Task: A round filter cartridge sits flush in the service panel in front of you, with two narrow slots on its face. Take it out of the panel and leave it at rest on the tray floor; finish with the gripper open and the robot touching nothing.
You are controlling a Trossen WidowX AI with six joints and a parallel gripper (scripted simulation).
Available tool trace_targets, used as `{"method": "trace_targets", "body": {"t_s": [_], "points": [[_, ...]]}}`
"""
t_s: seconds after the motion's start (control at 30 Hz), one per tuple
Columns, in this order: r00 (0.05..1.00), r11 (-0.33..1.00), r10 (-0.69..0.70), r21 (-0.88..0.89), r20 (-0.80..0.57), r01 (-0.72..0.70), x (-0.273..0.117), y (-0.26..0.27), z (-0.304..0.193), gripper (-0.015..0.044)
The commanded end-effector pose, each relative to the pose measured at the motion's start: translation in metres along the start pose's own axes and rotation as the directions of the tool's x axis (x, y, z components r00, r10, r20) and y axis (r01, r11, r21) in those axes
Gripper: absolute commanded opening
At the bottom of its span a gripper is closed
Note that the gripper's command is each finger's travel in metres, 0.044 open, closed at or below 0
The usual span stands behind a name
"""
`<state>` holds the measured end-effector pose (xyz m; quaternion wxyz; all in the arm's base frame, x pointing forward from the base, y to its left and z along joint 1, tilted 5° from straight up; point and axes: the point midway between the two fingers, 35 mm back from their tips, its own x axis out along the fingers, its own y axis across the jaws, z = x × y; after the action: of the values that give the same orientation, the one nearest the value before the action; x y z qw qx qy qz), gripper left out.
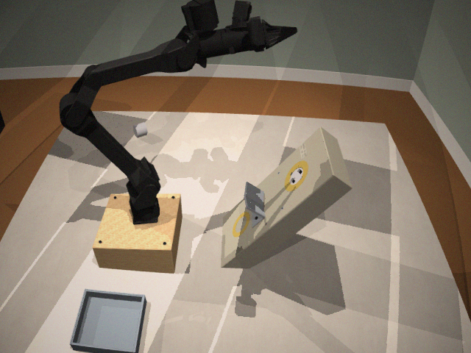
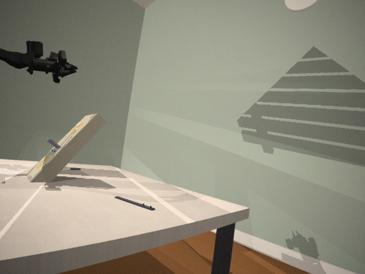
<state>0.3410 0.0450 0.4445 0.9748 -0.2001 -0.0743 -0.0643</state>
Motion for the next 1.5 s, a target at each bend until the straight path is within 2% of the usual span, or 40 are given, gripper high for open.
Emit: {"method": "trace_targets", "body": {"t_s": [0.0,0.13,0.23,0.37,0.5,0.87,1.47], "points": [[0.976,0.873,0.088,-0.455,-0.200,-0.172,-0.002,0.005,-0.077,0.0102],[0.930,0.678,0.137,-0.651,-0.342,-0.340,-0.011,0.006,-0.128,0.0102],[0.878,0.495,0.173,-0.731,-0.447,-0.470,-0.023,0.006,-0.167,0.0102],[0.786,0.226,0.225,-0.754,-0.576,-0.617,-0.046,0.006,-0.216,0.0102],[0.683,-0.019,0.277,-0.715,-0.676,-0.699,-0.074,0.008,-0.257,0.0102],[0.674,-0.039,0.282,-0.710,-0.683,-0.703,-0.076,0.008,-0.260,0.0102],[0.675,-0.038,0.281,-0.711,-0.682,-0.702,-0.056,0.015,-0.278,0.0102]]}}
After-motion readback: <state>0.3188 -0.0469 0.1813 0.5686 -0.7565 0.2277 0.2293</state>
